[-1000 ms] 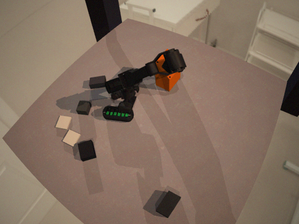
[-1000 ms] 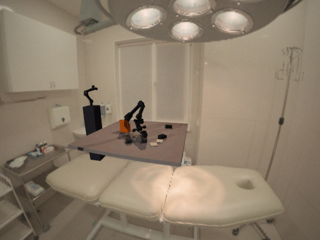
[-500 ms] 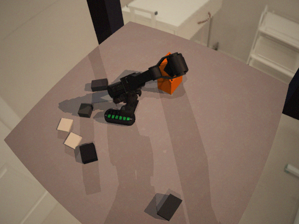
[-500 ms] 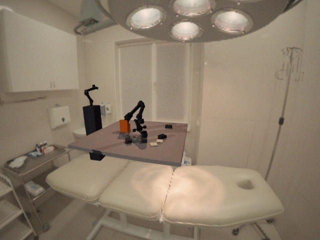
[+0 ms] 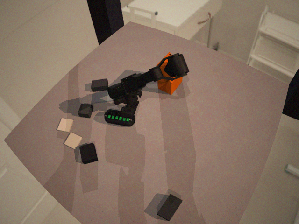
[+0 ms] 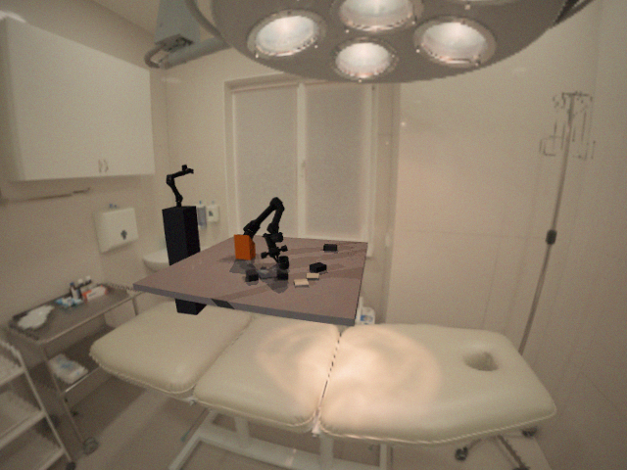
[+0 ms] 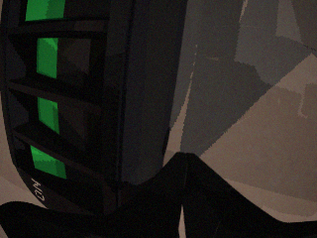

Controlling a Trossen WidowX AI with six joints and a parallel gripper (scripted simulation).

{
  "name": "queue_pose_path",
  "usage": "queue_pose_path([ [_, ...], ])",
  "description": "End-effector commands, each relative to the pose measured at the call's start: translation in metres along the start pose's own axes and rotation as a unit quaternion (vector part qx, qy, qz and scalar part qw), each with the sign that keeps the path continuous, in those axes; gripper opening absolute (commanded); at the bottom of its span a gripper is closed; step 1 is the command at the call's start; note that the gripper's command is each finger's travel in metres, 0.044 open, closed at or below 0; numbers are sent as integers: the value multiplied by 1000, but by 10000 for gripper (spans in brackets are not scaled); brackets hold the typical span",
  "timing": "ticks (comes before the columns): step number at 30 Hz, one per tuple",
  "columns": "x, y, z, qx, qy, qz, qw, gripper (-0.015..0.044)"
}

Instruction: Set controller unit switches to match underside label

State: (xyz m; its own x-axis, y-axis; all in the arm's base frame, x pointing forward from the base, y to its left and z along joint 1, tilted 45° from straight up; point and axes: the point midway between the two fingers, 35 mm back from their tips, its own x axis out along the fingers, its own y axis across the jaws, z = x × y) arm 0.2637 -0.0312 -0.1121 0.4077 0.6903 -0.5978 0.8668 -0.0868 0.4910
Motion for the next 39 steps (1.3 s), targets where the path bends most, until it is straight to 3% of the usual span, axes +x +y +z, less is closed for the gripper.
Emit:
queue_pose_path([
  [1,2,11,1,-16,1,7,1000,0],
  [39,4,18,-2,-16,1,7,1000,0],
])
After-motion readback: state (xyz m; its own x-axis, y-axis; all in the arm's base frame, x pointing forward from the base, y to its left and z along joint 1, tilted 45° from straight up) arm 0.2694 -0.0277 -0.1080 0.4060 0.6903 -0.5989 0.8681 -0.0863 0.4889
